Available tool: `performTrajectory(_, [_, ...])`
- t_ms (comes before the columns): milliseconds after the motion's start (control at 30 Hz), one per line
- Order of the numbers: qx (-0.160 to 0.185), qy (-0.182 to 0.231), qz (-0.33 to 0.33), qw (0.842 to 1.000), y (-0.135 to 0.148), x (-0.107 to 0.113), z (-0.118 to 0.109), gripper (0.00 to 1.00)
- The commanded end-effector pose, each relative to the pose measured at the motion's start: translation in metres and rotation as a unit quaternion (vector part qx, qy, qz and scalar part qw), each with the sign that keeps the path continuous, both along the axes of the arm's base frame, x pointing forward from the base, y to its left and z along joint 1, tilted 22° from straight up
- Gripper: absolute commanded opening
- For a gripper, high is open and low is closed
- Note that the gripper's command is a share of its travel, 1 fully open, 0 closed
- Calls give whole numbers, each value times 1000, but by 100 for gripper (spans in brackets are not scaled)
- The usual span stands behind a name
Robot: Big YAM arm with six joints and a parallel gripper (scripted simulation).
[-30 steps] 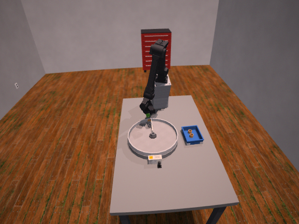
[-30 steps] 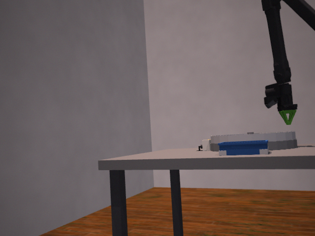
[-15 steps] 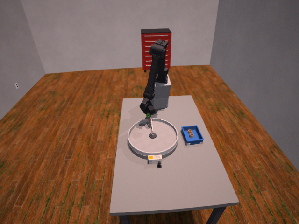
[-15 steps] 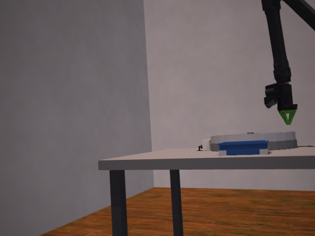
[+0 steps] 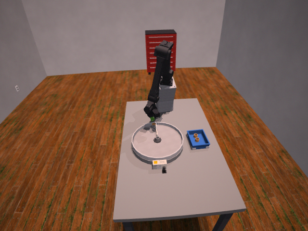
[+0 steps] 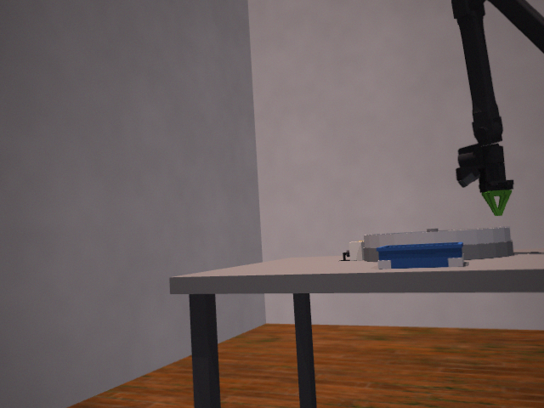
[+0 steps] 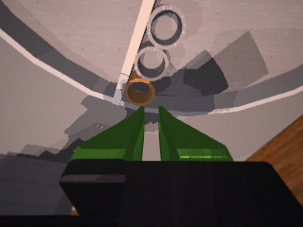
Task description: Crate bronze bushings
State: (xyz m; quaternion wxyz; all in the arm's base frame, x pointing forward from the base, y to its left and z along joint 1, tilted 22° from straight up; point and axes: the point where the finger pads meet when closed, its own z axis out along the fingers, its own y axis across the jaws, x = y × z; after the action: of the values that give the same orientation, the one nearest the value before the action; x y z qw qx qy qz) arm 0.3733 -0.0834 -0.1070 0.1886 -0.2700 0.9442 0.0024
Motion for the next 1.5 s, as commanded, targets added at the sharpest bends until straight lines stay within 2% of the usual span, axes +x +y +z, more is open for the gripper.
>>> performTrajectory(0, [-3, -11, 8, 1000, 3, 6, 8, 13])
performTrajectory(1267, [-3, -12, 8, 1000, 3, 5, 8, 13])
performTrajectory(1467, [0, -6, 2, 1000, 6, 12, -17, 13])
